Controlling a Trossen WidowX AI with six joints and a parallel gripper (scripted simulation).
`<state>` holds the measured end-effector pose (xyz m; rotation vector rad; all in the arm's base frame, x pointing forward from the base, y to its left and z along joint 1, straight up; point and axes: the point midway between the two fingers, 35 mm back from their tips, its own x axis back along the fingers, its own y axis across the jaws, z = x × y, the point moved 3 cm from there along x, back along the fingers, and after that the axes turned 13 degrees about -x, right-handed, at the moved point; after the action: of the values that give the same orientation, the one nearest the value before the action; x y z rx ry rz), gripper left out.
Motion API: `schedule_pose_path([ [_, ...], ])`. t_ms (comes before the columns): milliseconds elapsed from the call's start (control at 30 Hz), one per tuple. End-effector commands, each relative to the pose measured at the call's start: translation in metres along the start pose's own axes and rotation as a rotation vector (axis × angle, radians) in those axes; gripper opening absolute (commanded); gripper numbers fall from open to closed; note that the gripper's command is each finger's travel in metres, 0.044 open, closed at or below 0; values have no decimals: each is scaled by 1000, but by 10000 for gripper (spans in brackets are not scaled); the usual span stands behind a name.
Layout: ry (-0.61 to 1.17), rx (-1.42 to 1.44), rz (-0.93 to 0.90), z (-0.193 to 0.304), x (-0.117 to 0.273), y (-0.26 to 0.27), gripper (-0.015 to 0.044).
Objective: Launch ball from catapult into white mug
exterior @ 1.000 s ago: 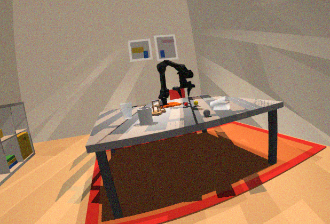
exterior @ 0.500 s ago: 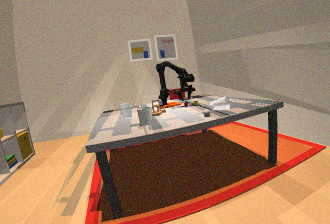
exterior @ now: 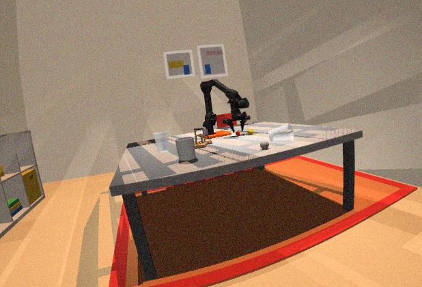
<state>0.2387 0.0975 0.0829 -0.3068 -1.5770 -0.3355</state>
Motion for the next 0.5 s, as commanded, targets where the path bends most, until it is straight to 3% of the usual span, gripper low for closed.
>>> schedule_pose_path([
  [0, 4, -5, 6, 1, -7, -2, 300],
  [300, 4, -5, 6, 2, -19, -3, 300],
  [467, 4, -5, 6, 2, -19, -3, 169],
])
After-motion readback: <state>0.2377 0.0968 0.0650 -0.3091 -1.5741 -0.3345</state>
